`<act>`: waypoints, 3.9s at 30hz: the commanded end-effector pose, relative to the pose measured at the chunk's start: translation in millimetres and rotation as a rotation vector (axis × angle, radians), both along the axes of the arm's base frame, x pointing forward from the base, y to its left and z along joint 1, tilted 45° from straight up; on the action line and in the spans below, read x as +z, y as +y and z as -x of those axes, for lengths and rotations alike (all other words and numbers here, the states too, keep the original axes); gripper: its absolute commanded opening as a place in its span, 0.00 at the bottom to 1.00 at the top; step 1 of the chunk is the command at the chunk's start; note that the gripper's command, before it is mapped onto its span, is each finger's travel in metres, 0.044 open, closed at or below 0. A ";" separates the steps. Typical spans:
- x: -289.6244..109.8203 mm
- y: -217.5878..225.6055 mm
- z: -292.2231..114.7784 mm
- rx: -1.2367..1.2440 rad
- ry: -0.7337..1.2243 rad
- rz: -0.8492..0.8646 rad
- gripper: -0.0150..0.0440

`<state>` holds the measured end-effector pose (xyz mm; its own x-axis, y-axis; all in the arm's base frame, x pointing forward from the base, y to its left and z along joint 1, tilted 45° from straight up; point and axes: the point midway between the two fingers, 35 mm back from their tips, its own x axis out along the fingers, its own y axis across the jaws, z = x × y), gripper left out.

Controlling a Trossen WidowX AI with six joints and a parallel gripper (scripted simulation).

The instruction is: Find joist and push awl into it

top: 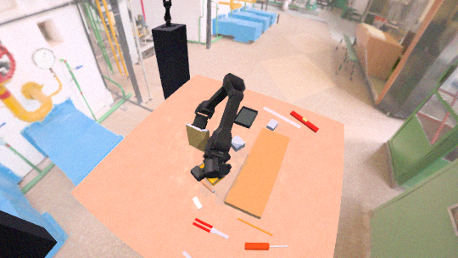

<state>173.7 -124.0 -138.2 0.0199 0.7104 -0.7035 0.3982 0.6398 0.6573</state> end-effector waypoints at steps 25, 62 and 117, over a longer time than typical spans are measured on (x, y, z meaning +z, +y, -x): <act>1.9 3.3 -2.6 0.048 0.069 0.167 0.25; 4.3 12.8 -4.7 0.108 0.172 0.410 0.25; 5.6 24.0 -8.4 0.182 0.300 0.763 0.25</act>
